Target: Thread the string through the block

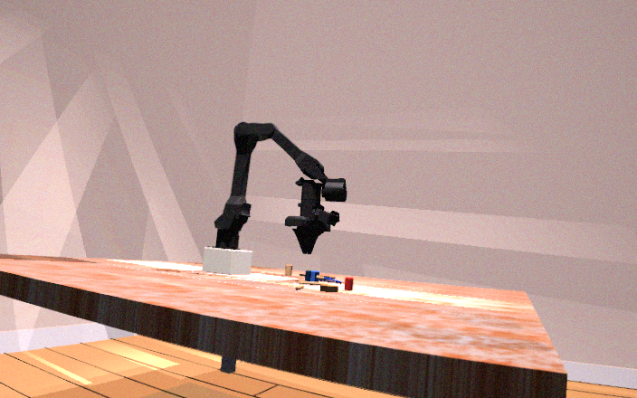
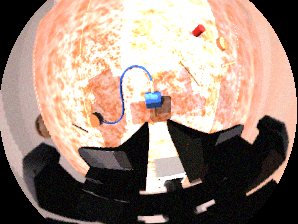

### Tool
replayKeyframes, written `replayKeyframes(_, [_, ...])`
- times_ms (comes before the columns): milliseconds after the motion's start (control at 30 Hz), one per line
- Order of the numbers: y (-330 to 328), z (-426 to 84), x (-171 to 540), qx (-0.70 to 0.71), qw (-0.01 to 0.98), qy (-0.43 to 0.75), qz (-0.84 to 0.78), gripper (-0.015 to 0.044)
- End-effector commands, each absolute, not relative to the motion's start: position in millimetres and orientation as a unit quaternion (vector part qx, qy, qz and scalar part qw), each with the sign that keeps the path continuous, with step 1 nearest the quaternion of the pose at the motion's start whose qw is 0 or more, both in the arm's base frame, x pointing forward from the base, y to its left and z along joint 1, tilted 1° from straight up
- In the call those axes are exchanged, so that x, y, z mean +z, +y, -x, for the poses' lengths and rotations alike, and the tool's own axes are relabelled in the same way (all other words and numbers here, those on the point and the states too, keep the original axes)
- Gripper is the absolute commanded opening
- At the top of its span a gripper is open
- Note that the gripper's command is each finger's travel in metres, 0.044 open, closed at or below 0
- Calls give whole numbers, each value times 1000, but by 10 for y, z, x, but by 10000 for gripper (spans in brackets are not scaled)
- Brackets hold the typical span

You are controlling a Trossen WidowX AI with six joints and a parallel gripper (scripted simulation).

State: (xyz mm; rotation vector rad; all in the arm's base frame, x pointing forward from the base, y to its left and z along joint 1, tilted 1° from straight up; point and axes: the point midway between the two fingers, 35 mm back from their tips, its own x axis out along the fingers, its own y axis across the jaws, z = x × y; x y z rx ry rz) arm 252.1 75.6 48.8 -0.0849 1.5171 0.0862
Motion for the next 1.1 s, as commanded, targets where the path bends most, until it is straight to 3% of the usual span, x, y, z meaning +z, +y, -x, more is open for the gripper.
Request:
replayKeyframes(0, [748,-2515,375,35,720,692,39,124])
replayKeyframes(1067, [739,-2514,-154,35,720,692,39,124])
